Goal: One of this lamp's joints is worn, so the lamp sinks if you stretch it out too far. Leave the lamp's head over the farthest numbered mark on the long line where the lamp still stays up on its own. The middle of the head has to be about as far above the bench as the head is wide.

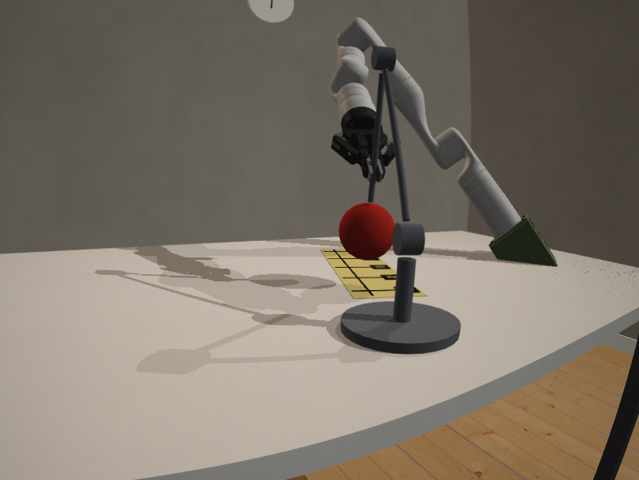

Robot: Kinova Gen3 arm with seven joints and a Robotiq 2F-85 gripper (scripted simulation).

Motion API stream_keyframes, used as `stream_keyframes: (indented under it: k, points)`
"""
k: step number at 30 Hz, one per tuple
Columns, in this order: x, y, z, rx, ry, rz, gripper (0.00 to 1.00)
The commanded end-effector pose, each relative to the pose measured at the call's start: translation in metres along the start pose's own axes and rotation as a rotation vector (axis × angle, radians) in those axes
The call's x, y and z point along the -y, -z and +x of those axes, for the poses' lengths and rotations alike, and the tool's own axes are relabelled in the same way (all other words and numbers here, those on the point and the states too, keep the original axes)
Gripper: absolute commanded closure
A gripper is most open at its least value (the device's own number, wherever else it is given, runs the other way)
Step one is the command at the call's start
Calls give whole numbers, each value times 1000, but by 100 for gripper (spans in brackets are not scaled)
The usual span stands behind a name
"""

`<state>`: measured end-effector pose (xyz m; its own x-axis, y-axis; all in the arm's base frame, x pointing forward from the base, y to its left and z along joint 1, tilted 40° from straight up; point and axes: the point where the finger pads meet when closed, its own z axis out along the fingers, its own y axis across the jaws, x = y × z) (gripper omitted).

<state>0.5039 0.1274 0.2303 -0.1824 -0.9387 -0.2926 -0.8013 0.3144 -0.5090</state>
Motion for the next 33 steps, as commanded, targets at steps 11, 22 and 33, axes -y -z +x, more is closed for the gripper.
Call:
stream_keyframes:
  k: [11,22,33]
  points:
    - [0,19,21,0,-12,5,100]
    - [-1,30,33,0,-14,8,100]
    - [0,31,35,0,-14,8,100]
